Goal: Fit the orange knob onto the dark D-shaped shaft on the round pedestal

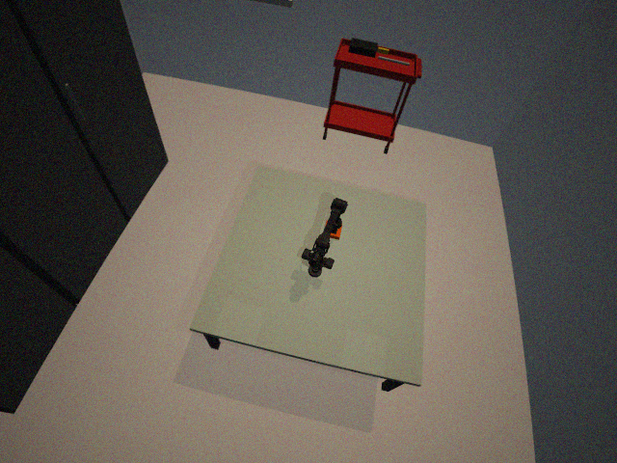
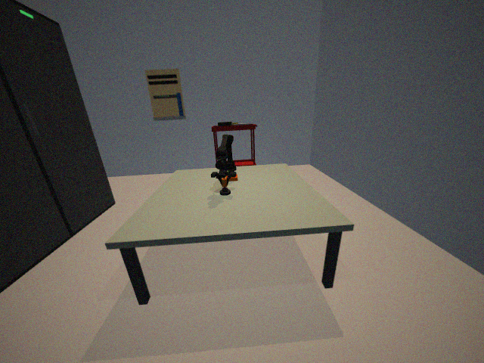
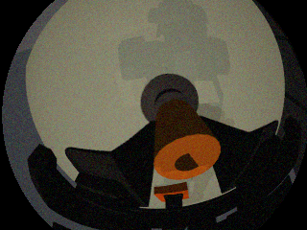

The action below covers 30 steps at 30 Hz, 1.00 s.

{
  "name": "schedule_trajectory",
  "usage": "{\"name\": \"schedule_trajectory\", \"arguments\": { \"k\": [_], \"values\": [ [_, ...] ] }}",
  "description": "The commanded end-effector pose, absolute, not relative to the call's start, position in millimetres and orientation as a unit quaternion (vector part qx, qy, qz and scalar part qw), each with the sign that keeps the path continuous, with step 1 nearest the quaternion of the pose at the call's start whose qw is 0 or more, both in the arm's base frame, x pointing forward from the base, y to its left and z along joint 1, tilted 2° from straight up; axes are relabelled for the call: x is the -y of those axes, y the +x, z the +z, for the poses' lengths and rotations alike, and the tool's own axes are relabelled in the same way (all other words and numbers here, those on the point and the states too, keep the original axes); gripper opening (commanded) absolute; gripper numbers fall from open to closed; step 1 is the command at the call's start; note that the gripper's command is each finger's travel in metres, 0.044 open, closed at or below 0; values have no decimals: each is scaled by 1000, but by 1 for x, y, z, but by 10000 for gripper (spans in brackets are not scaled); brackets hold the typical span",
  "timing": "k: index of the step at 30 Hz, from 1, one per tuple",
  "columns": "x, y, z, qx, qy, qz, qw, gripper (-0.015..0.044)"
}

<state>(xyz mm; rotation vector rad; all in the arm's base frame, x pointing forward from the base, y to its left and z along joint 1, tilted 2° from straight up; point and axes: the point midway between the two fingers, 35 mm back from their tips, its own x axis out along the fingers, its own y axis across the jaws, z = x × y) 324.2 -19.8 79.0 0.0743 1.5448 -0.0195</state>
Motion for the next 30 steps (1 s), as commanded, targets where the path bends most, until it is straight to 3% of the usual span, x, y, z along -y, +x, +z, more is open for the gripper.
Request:
{"name": "schedule_trajectory", "arguments": {
  "k": [1, 13, 30],
  "values": [
    [20, 326, 81, -696, 35, -10, 717, 0],
    [19, 331, 86, -691, 110, -83, 710, 0],
    [19, 327, 81, -691, 110, -83, 710, 0]
  ]
}}
